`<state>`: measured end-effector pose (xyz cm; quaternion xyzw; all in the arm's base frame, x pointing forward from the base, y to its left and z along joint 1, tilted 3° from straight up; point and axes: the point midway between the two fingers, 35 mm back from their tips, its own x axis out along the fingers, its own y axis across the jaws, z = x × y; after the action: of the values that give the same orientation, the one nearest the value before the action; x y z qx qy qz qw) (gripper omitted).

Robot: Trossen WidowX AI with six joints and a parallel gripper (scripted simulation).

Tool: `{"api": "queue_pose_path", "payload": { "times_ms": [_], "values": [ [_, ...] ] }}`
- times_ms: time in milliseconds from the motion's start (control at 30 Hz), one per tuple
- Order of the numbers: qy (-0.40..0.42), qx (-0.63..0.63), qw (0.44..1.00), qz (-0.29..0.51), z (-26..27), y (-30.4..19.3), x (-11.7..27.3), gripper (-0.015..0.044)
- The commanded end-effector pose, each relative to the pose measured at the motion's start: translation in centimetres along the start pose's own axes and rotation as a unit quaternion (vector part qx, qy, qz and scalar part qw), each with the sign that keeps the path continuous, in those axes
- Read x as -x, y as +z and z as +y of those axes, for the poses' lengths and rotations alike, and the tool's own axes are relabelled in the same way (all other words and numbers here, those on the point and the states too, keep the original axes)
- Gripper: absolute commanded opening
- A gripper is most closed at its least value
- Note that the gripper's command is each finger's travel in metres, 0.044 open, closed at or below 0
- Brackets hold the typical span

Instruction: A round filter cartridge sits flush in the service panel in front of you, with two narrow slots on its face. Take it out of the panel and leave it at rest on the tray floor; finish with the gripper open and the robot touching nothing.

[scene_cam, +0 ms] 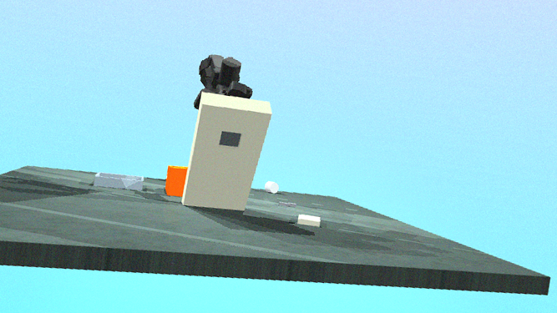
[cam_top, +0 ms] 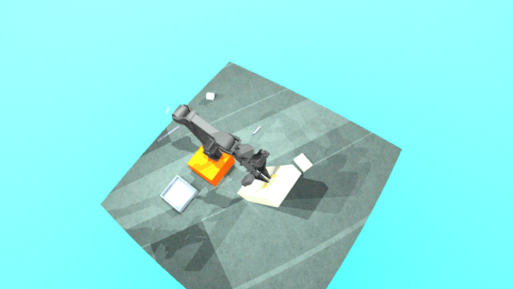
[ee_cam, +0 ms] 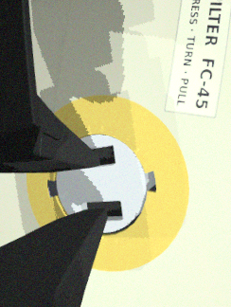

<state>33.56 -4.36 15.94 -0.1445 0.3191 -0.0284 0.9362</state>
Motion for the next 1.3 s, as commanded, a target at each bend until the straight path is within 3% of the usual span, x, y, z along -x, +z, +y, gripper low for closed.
{"api": "queue_pose_path", "payload": {
  "times_ms": [0, 1267],
  "values": [
    [0.002, 0.002, 1.0, -0.001, 0.0, 0.1, -0.2, 0.0091],
    [0.002, 0.002, 1.0, -0.001, 0.0, 0.1, -1.2, 0.0091]
  ]
}}
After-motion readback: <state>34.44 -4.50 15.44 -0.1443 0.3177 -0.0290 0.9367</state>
